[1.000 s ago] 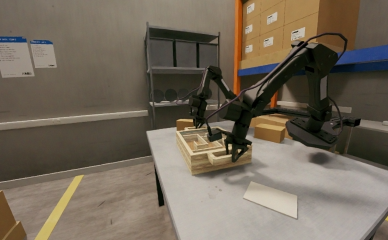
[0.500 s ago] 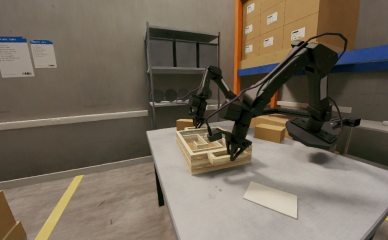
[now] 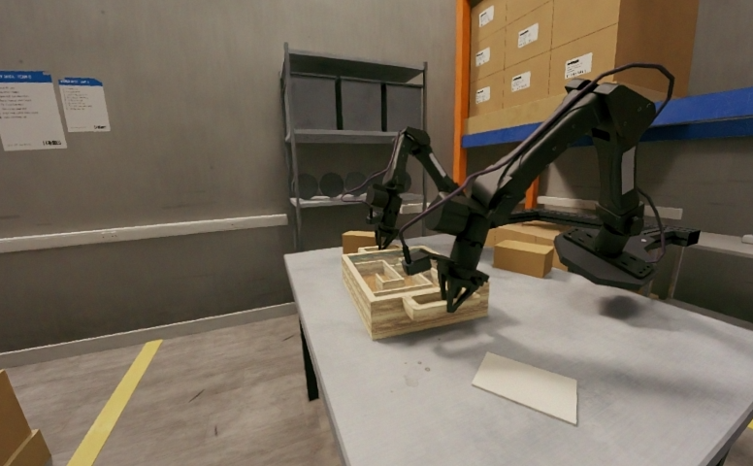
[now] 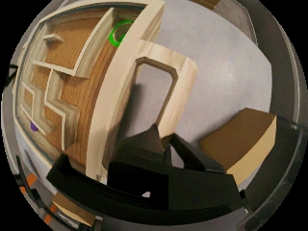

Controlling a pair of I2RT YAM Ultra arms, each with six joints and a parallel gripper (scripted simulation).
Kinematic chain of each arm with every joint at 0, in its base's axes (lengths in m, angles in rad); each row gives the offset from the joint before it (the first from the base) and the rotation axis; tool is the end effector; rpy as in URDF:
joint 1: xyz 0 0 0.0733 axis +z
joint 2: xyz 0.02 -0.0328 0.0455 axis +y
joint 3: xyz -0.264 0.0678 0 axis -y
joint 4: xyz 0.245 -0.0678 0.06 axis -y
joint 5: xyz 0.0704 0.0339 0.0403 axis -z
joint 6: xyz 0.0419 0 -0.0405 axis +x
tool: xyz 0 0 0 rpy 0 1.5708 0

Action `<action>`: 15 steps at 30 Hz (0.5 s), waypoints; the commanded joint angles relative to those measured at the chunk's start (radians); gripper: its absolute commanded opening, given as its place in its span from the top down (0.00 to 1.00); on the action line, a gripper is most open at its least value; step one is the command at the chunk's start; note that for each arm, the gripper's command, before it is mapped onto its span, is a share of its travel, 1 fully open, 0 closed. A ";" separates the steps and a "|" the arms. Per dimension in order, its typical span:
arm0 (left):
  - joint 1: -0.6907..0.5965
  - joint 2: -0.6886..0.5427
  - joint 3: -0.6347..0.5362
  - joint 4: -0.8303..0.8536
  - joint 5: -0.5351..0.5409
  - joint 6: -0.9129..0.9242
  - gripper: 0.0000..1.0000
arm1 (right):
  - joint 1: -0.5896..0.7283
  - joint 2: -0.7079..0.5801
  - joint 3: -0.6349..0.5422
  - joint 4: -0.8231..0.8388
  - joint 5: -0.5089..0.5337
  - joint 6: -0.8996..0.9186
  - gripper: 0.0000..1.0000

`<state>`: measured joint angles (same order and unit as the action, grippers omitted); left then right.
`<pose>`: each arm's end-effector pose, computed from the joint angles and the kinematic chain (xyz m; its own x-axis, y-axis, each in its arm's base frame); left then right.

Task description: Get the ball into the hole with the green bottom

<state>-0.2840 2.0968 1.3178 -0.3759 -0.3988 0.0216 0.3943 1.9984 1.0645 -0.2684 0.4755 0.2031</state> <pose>0.4012 -0.0990 0.1179 -0.8756 0.2763 -0.3962 0.1266 0.9228 0.3639 0.3412 0.1224 0.0972 -0.8818 -0.1727 -0.4389 -0.0117 0.9383 -0.3456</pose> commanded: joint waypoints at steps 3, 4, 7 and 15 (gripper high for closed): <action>-0.015 0.009 -0.004 -0.014 0.017 0.008 1.00 | 0.021 -0.032 0.020 0.014 -0.011 0.007 1.00; -0.015 0.010 -0.005 -0.015 0.018 0.008 1.00 | 0.021 -0.029 0.021 0.014 -0.011 0.008 1.00; -0.015 0.013 -0.006 -0.016 0.018 0.008 1.00 | 0.021 -0.020 0.026 0.014 -0.012 0.011 1.00; -0.014 0.019 -0.009 -0.017 0.019 0.008 1.00 | 0.020 -0.008 0.035 0.015 -0.012 0.012 1.00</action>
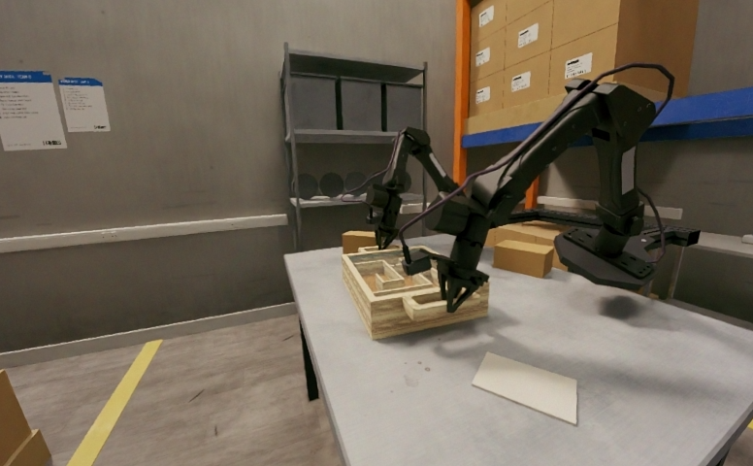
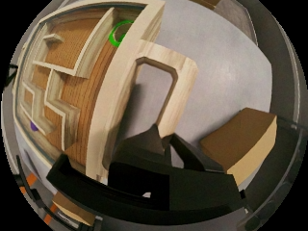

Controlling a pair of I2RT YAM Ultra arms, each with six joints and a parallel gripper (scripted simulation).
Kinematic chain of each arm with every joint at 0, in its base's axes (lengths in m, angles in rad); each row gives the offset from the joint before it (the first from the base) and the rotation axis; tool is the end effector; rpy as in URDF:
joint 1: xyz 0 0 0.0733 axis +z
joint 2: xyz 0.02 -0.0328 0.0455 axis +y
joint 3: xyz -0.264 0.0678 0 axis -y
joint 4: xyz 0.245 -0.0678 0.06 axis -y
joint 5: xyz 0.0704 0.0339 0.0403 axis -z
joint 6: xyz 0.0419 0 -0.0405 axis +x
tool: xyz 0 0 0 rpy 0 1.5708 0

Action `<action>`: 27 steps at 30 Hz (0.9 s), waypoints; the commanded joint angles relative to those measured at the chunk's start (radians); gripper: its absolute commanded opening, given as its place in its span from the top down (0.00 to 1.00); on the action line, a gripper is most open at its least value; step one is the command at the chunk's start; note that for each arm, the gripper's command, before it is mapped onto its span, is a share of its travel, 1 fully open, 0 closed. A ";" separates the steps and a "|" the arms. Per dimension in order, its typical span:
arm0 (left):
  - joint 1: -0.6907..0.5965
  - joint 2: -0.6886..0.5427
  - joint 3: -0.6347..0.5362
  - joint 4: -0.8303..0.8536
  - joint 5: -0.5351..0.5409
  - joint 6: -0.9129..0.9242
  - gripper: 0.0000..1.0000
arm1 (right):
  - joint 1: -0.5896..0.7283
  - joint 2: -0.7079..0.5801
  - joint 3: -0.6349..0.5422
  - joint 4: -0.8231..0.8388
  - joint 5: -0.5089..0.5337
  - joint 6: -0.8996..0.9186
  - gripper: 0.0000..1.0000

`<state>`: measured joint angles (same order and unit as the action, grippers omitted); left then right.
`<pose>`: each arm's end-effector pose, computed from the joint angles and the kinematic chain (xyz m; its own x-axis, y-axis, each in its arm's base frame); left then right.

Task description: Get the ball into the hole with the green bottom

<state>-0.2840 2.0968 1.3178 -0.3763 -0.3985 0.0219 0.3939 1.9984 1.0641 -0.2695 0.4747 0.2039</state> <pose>0.4012 -0.0990 0.1179 -0.8757 0.2766 -0.3958 0.1271 0.9228 0.3638 0.3410 0.1222 0.0971 -0.8825 -0.1718 -0.4378 -0.0114 0.9385 -0.3451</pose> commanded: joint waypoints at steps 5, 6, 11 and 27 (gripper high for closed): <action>-0.014 0.021 -0.010 -0.017 0.020 0.007 1.00 | 0.021 0.001 0.036 0.017 -0.012 0.011 1.00; -0.014 0.021 -0.010 -0.017 0.020 0.007 1.00 | 0.021 0.004 0.036 0.017 -0.012 0.011 1.00; -0.014 0.021 -0.011 -0.017 0.020 0.007 1.00 | 0.020 0.002 0.036 0.017 -0.013 0.012 1.00; -0.024 -0.050 0.033 -0.046 0.015 -0.013 1.00 | 0.029 -0.053 0.042 -0.038 0.008 0.021 1.00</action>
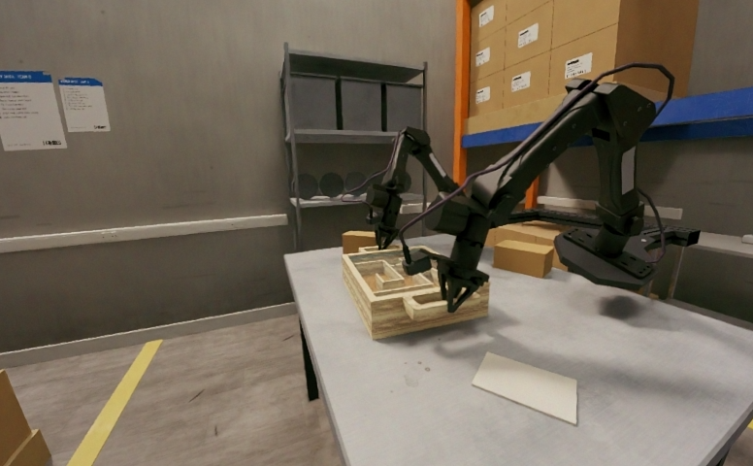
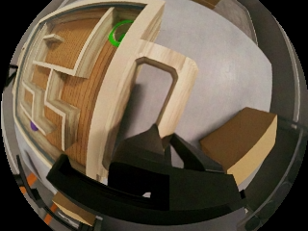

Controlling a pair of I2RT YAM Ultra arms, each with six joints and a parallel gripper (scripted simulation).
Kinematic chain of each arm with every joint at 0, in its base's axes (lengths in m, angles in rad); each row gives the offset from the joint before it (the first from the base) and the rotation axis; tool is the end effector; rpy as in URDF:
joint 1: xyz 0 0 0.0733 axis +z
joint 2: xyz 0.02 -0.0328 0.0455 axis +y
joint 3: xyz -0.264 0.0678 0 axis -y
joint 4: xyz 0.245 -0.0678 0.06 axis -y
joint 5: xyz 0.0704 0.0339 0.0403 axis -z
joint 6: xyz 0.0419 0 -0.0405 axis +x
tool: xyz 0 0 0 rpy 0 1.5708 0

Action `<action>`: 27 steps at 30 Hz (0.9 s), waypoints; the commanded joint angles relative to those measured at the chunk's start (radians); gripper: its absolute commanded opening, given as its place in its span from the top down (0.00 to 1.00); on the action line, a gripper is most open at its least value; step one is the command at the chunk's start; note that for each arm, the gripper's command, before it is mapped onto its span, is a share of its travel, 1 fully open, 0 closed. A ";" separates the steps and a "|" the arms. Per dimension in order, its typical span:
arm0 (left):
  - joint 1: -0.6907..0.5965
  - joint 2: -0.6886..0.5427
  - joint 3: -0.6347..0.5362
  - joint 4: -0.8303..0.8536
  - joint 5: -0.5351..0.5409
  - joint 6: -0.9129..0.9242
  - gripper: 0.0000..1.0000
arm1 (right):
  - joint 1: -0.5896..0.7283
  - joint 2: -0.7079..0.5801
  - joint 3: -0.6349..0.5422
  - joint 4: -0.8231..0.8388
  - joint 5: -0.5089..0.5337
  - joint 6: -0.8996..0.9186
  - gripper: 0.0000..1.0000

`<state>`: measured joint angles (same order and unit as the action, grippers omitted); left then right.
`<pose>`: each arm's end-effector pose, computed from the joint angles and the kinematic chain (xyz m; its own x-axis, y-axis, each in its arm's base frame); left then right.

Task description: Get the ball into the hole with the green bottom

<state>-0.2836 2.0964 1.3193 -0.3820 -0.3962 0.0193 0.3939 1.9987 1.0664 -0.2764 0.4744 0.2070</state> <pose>0.4010 -0.0989 0.1181 -0.8776 0.2743 -0.3933 0.1268 0.9238 0.3613 0.3409 0.1222 0.0973 -0.8846 -0.1697 -0.4345 -0.0104 0.9384 -0.3453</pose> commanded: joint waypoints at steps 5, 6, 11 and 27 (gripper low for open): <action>-0.029 -0.056 0.038 -0.049 -0.008 -0.012 1.00 | 0.034 -0.065 0.049 -0.041 0.011 0.019 1.00; -0.030 -0.060 0.039 -0.050 -0.009 -0.012 1.00 | 0.035 -0.064 0.050 -0.044 0.012 0.019 1.00; -0.031 -0.059 0.036 -0.053 -0.012 -0.003 1.00 | 0.036 -0.066 0.046 -0.048 0.015 0.006 1.00; -0.042 -0.085 0.063 -0.032 -0.018 0.001 1.00 | 0.047 -0.090 0.075 -0.031 0.020 0.001 1.00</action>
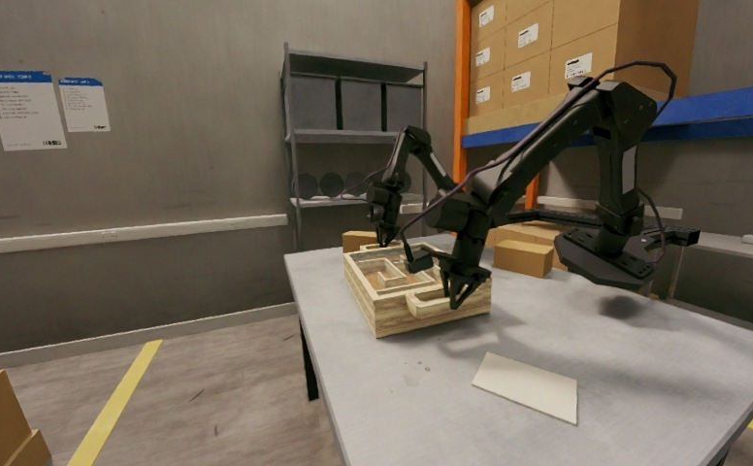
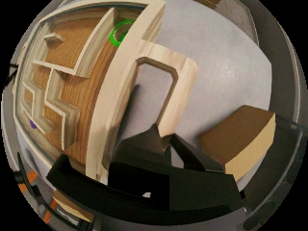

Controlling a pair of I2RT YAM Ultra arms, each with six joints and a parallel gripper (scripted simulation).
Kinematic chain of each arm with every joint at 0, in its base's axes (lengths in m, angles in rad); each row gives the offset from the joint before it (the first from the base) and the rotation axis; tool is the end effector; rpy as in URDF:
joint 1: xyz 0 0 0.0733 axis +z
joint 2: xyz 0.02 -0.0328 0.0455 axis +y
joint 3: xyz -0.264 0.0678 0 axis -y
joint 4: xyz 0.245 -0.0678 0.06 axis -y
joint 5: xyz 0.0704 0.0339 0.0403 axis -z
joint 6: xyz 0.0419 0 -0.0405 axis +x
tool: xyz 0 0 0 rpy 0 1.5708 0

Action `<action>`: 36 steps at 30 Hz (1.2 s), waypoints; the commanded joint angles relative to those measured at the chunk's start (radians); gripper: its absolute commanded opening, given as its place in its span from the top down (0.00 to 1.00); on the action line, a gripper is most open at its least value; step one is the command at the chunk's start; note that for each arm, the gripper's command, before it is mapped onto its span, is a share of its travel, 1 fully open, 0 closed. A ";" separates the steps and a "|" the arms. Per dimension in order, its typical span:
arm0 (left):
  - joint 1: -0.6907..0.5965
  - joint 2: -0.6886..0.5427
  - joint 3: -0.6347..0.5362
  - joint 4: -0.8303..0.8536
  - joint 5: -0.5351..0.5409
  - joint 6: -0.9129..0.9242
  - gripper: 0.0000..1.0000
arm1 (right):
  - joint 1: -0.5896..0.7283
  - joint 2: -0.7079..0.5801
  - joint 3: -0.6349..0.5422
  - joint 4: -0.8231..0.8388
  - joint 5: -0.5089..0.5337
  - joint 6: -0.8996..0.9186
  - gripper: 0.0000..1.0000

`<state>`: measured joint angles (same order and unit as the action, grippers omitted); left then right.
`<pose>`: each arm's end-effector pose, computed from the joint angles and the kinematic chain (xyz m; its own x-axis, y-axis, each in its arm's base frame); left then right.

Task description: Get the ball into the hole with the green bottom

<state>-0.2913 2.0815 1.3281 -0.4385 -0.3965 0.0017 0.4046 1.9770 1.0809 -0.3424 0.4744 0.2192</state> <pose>0.3967 -0.1009 0.1239 -0.8897 0.2684 -0.3693 0.1296 0.9241 0.3594 0.3372 0.1248 0.1056 -0.8945 -0.1726 -0.4123 -0.0191 0.9363 -0.3505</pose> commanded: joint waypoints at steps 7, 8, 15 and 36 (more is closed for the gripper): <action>-0.035 -0.056 0.087 -0.002 -0.018 0.022 1.00 | 0.035 -0.058 0.084 0.017 0.020 -0.015 1.00; -0.034 -0.054 0.090 0.000 -0.018 0.022 1.00 | 0.033 -0.057 0.086 0.018 0.020 -0.016 1.00; -0.032 -0.048 0.095 0.012 -0.018 0.024 1.00 | 0.031 -0.039 0.092 0.031 0.019 -0.018 1.00; -0.028 -0.042 0.032 0.056 -0.018 0.029 1.00 | 0.023 -0.041 0.021 0.076 0.019 -0.023 1.00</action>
<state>-0.2932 2.0853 1.3609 -0.4393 -0.4019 0.0105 0.4061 1.9800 1.1030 -0.3313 0.4782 0.2123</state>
